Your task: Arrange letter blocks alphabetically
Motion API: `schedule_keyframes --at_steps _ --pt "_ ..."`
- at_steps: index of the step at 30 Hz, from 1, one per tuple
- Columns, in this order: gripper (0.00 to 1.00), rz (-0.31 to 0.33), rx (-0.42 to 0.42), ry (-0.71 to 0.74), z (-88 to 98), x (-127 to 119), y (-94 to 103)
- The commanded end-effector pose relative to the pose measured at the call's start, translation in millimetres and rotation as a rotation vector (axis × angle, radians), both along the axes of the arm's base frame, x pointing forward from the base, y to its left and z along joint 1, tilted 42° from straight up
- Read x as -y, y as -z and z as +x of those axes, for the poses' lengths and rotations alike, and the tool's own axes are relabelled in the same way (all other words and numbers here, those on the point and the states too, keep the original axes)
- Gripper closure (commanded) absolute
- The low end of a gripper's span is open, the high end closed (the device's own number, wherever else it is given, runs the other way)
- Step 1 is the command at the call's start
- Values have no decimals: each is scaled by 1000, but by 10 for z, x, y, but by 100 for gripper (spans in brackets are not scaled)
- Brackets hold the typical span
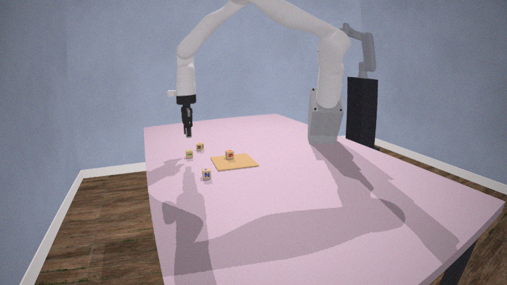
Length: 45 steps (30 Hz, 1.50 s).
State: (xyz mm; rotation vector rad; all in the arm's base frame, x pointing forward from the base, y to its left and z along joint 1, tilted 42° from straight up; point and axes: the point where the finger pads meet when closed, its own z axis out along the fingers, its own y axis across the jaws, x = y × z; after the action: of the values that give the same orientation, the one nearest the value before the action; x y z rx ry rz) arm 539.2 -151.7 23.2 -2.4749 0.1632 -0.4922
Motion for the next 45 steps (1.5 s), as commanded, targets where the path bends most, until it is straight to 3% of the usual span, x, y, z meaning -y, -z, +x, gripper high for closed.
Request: schedule_keyframes --at_steps 1,27,45 --pt "38 1 0 -2 13 -25 23" --pt "38 1 0 -2 149 -213 295" --pt "38 1 0 -2 172 -244 340"
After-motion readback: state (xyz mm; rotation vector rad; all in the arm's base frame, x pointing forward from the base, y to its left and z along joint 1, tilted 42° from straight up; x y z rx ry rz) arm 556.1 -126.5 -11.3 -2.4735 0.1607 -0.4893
